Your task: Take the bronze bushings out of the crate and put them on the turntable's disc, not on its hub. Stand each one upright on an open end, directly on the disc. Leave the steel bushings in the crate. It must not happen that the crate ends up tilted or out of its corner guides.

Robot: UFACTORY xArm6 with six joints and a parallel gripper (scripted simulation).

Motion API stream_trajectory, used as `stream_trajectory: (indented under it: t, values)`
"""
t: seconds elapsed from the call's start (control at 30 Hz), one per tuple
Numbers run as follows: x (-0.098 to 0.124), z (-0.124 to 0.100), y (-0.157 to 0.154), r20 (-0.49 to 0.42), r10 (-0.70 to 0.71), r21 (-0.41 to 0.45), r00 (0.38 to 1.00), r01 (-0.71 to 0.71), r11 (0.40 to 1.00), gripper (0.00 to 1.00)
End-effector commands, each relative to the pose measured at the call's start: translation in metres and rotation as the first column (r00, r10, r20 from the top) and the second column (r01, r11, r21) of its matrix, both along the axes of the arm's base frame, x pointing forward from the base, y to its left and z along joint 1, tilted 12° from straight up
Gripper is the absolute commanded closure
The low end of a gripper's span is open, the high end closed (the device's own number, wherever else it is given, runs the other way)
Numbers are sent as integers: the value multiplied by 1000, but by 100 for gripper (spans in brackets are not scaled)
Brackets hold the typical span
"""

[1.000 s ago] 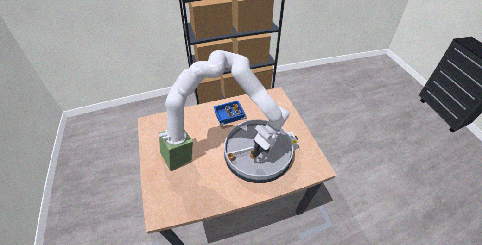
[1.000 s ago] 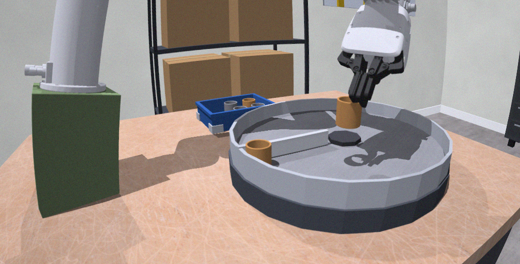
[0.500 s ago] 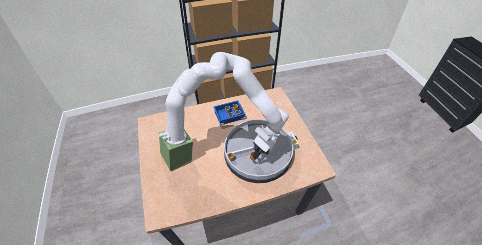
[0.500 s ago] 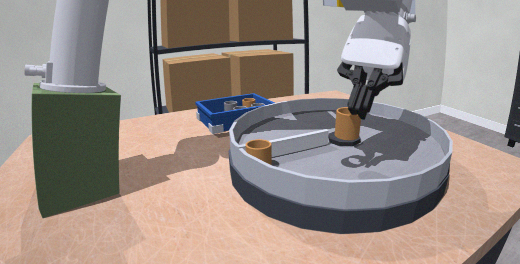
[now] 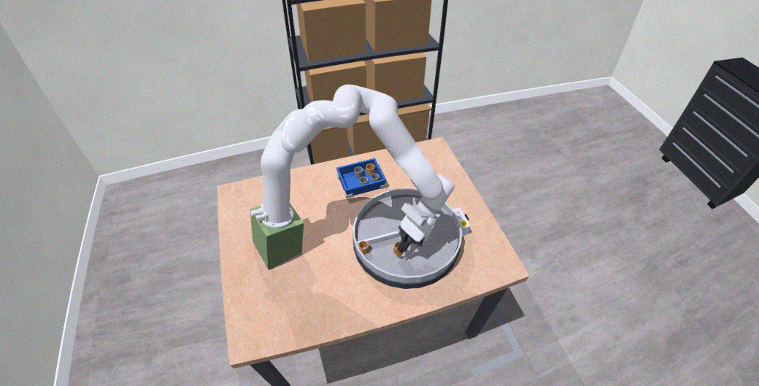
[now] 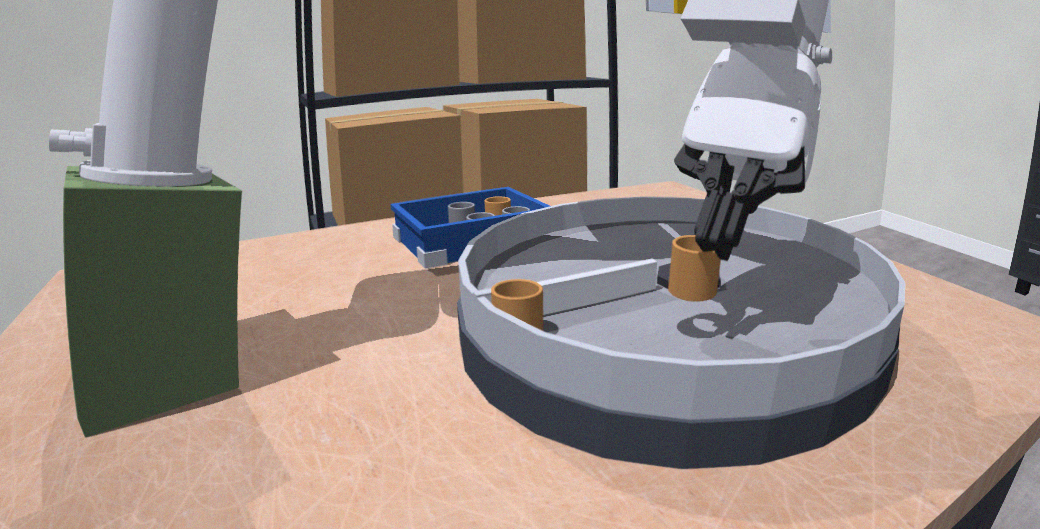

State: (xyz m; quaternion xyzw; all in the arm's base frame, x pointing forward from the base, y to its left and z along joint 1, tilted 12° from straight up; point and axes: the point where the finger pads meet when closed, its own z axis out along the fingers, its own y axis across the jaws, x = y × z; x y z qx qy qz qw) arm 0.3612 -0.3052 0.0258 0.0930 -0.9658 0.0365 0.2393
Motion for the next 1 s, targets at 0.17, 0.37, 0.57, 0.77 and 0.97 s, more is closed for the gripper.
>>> stream_trajectory:
  t: [0.17,0.37,0.57,0.77,0.97]
  values:
    - [2,-4,-1,4,0,-2,1000,0,1000,100]
    - [4,-10,-1,4,0,-2,1000,0,1000,100]
    - [6,-20,0,4,0,-2,1000,0,1000,100]
    - [7,-25,0,4,0,-2,1000,0,1000,100]
    - [7,-25,0,4,0,-2,1000,0,1000,100]
